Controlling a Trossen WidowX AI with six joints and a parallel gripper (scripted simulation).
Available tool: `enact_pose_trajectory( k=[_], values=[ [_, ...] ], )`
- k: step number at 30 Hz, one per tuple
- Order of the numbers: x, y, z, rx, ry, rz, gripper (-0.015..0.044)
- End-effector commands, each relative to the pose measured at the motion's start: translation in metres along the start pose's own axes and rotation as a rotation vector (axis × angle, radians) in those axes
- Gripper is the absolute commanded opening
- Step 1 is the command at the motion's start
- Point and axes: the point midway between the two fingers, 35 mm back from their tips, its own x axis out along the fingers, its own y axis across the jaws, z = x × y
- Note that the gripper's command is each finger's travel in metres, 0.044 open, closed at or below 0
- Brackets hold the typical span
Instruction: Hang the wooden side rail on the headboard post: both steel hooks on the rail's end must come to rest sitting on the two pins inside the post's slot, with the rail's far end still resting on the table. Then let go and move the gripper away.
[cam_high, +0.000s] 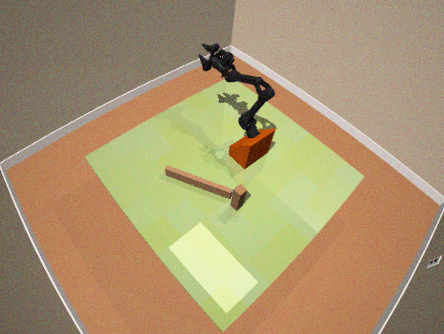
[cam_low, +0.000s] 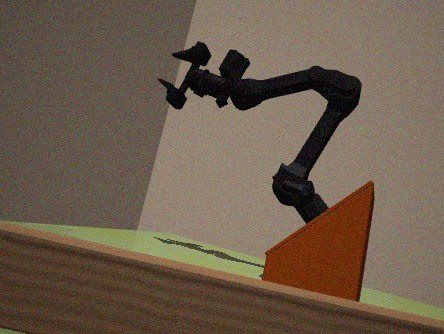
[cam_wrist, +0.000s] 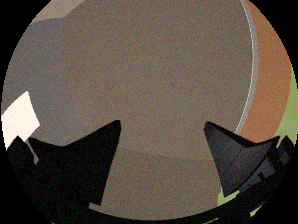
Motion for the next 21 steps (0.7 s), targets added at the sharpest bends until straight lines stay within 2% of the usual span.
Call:
enact_pose_trajectory(
  k=[1, 2, 13, 21],
  values=[
    [0.000, -0.002, 0.000, 0.003, 0.002, -0.005, 0.0426],
    [0.001, -0.008, -0.002, 0.012, 0.010, -0.021, 0.0440],
    [0.013, -0.099, -0.034, 0.215, 0.092, -0.268, 0.0440],
    [0.008, -0.168, -0.088, 0.466, 0.156, -0.494, 0.0440]
  ],
)
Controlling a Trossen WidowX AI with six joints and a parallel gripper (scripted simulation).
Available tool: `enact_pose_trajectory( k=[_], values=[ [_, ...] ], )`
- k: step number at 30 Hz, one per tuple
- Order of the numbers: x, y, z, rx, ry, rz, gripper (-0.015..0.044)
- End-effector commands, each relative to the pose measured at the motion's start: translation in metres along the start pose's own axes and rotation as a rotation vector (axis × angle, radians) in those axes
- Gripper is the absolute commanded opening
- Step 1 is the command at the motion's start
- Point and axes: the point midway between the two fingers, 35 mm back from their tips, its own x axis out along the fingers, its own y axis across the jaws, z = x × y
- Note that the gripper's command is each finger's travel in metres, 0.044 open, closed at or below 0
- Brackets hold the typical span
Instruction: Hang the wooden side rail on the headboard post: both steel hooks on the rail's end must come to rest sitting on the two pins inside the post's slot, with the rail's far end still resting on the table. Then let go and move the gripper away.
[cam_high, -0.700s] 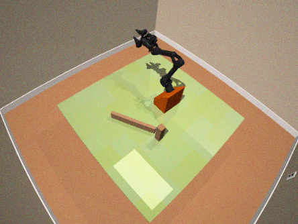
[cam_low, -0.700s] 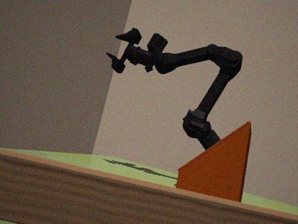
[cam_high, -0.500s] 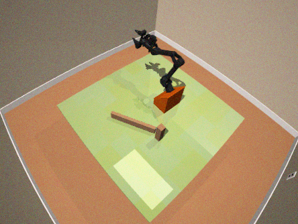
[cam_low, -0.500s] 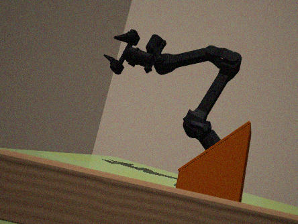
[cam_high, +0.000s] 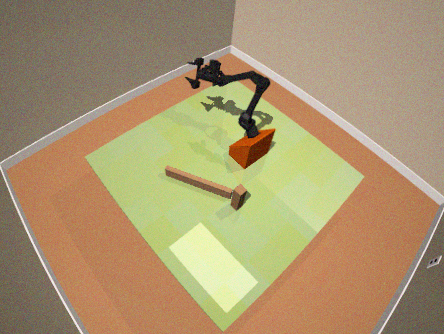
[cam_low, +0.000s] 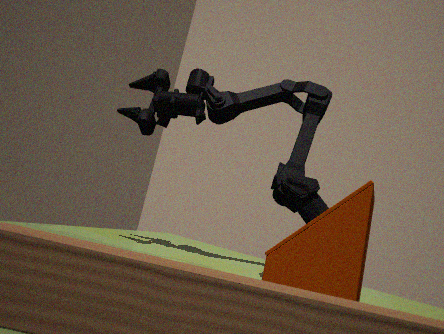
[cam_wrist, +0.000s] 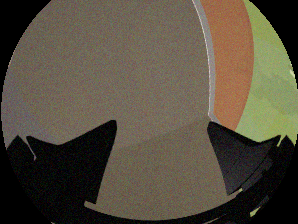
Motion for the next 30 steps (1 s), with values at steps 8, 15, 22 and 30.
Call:
enact_pose_trajectory(
  k=[8, 15, 22, 30],
  values=[
    [0.016, -0.120, -0.063, 0.307, 0.100, -0.359, 0.0440],
    [-0.001, -0.187, -0.121, 0.457, 0.150, -0.594, 0.0440],
    [-0.040, -0.241, -0.184, 0.543, 0.197, -0.823, 0.0440],
    [-0.106, -0.282, -0.249, 0.560, 0.259, -1.058, 0.0440]
  ],
)
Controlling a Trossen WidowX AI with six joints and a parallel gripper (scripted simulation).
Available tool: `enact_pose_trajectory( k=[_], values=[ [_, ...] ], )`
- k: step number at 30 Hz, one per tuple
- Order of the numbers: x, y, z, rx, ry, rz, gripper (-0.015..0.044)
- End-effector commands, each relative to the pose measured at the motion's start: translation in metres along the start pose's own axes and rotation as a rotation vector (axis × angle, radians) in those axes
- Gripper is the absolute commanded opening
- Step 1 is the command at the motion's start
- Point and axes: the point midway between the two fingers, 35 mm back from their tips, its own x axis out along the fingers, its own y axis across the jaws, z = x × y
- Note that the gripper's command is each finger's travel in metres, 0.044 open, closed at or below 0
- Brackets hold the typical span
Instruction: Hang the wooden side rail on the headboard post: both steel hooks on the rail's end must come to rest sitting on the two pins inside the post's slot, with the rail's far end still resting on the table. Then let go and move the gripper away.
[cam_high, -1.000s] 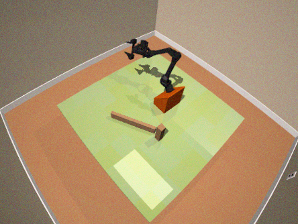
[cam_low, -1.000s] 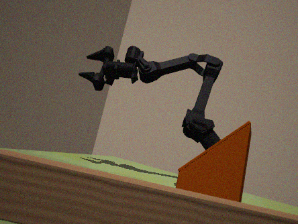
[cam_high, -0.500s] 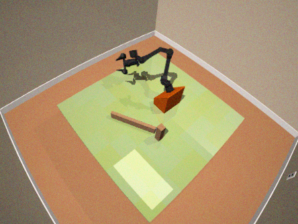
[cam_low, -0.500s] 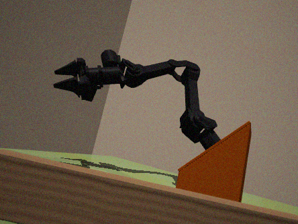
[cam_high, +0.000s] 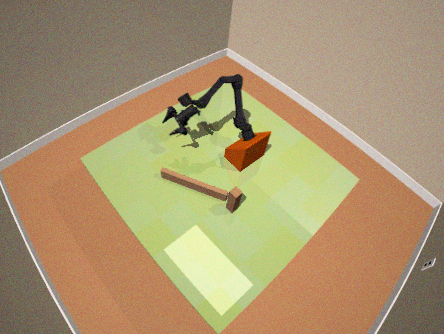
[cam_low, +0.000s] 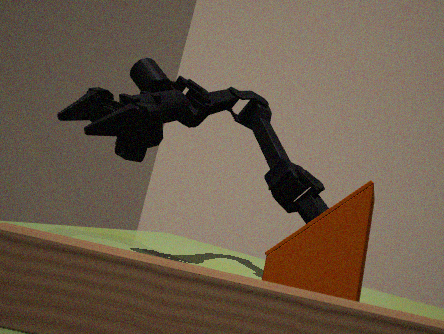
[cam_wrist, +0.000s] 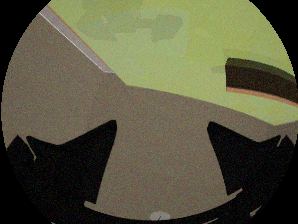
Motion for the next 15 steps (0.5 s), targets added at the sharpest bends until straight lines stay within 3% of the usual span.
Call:
enact_pose_trajectory(
  k=[1, 15],
  values=[
    [0.008, -0.058, -0.010, 0.009, -0.017, -0.137, 0.0440],
    [-0.012, -0.199, -0.035, -0.021, -0.069, -0.465, 0.0440]
  ],
)
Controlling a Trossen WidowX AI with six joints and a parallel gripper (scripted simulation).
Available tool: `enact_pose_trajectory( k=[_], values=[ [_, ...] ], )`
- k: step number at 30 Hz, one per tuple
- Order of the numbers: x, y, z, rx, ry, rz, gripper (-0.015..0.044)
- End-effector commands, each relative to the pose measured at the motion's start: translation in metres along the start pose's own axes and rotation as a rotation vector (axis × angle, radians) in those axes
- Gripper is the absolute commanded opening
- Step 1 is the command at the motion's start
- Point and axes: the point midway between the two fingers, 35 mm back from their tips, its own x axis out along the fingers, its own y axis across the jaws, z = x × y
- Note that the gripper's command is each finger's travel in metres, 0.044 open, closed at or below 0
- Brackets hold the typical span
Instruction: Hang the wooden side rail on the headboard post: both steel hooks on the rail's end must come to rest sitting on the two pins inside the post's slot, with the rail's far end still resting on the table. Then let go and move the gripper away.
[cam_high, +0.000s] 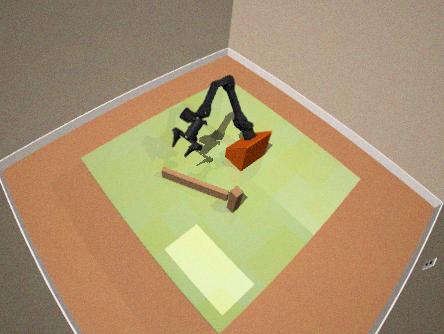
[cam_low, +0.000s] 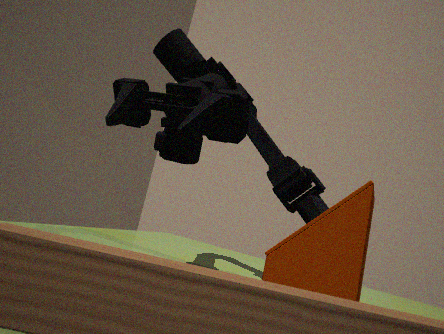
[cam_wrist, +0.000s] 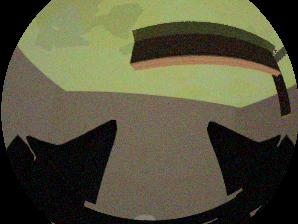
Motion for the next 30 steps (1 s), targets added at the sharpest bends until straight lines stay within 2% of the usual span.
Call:
enact_pose_trajectory(
  k=[1, 8, 16, 25, 30],
  values=[
    [0.007, -0.044, 0.001, -0.017, -0.042, -0.093, 0.0440],
    [0.006, -0.132, 0.000, -0.074, -0.113, -0.241, 0.0440],
    [-0.013, -0.232, 0.019, -0.180, -0.216, -0.352, 0.0440],
    [-0.050, -0.323, 0.072, -0.318, -0.358, -0.349, 0.0440],
    [-0.061, -0.340, 0.090, -0.364, -0.382, -0.324, 0.0440]
  ],
)
